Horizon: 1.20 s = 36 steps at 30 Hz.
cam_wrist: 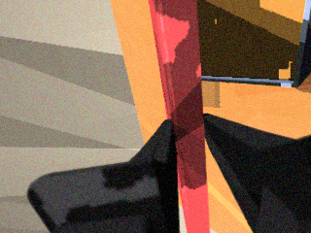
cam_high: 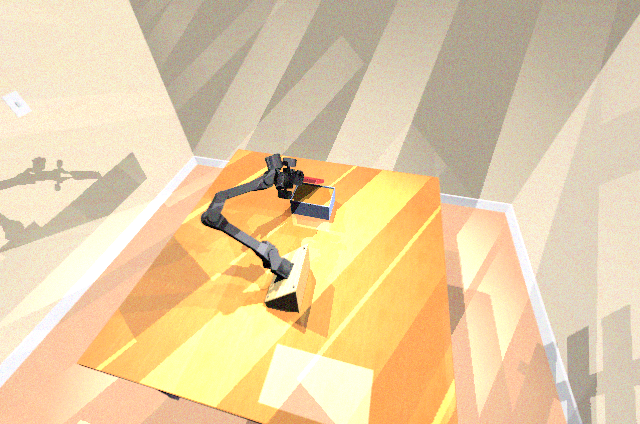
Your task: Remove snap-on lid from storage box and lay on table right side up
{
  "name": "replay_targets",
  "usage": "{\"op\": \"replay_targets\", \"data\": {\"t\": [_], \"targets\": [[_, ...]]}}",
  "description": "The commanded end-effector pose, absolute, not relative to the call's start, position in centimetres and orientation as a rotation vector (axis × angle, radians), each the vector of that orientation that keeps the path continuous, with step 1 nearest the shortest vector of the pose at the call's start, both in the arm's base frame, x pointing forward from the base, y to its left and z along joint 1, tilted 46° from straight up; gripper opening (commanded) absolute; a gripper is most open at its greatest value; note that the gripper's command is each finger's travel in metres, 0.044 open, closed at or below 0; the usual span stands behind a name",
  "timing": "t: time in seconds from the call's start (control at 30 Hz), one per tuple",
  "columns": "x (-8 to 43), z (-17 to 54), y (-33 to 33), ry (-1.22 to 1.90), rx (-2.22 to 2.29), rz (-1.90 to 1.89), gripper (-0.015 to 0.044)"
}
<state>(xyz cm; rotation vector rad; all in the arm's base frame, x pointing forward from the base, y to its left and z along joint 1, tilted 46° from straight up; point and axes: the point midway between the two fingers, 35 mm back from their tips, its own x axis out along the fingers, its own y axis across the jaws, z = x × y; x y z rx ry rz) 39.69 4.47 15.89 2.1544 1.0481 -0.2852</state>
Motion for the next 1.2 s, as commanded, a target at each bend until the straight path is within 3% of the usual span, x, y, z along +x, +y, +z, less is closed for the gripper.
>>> {"op": "replay_targets", "data": {"t": [0.0, 1.17], "targets": [[39.6, 16.9, 4.7, 1.030, 2.156, -0.278, 0.0000], [38.0, 21.9, 9.3, 1.031, 2.158, -0.278, 0.0000]]}}
